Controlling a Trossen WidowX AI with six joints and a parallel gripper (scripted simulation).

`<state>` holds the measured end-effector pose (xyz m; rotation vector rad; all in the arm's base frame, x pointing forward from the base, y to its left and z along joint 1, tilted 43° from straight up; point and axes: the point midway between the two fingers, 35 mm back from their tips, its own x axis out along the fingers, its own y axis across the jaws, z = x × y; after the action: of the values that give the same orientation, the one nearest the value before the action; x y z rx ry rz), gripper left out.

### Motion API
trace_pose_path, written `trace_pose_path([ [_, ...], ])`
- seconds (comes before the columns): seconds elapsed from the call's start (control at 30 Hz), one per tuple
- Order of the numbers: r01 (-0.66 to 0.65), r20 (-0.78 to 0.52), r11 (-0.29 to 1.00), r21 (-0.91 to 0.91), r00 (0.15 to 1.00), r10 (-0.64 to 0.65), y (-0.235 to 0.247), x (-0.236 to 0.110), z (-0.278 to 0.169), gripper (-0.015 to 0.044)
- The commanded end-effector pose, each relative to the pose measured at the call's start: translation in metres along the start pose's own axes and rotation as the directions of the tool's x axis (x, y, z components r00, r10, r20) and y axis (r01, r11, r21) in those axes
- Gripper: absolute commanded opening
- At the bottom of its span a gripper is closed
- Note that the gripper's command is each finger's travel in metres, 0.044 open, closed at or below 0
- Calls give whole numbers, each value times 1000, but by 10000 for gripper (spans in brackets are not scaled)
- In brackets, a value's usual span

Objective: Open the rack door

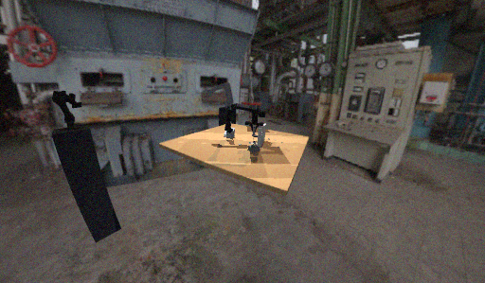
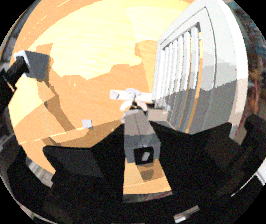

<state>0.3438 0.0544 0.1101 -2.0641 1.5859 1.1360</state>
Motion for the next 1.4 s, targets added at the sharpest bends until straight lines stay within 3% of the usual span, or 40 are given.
trace_pose_path([
  [0.0, -1, 5, 1000, -5, 1000, 1, 0, 0, 1, 53],
  [0.3, -1, 5, 1000, 8, 1000, 1, 1, 0, 1, 21],
  [1.37, -5, 7, 822, 570, 1000, 2, 35, 0, 27, 21],
])
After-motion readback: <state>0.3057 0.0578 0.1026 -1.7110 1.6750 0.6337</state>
